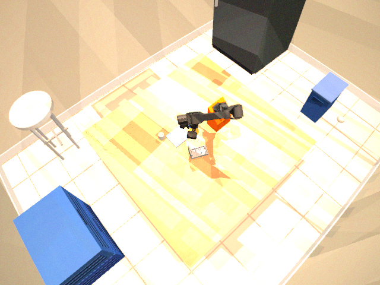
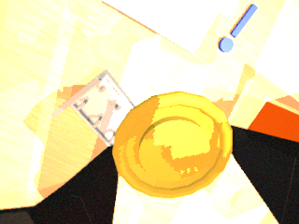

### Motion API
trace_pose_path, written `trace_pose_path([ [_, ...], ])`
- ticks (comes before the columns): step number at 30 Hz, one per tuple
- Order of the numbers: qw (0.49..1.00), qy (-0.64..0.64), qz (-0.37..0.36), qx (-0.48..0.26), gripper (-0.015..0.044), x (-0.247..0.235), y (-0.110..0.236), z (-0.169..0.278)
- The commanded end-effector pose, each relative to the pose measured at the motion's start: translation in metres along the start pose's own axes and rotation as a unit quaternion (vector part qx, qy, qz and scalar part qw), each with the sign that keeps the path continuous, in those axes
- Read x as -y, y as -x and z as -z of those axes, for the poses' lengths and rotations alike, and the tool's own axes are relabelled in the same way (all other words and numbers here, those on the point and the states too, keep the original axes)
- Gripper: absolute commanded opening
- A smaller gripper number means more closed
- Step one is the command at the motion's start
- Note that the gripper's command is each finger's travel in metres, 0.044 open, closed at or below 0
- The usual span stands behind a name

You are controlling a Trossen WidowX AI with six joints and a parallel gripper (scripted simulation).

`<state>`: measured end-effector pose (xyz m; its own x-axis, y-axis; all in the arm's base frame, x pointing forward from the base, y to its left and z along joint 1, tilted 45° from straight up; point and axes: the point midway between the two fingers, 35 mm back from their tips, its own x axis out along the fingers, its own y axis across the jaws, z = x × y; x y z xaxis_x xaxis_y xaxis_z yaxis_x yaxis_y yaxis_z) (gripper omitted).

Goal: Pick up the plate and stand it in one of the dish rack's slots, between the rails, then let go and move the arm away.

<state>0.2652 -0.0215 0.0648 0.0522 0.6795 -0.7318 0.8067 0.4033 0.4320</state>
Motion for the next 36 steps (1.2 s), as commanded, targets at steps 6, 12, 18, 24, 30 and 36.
trace_pose_path([
  [6, 0.989, -0.147, -0.006, -0.001, 0.0000, -0.009, 0.000, 0.038],
  [12, 0.969, -0.248, -0.006, -0.004, 0.0000, -0.012, 0.000, 0.063],
  [18, 0.938, -0.346, -0.005, -0.008, 0.0000, -0.012, -0.002, 0.087],
  [24, 0.897, -0.441, -0.004, -0.012, 0.0000, -0.009, -0.004, 0.110],
  [30, 0.854, -0.521, -0.001, -0.016, 0.0000, -0.005, -0.006, 0.129],
  [36, 0.853, -0.522, 0.000, -0.015, 0.0000, -0.005, -0.007, 0.130],
])
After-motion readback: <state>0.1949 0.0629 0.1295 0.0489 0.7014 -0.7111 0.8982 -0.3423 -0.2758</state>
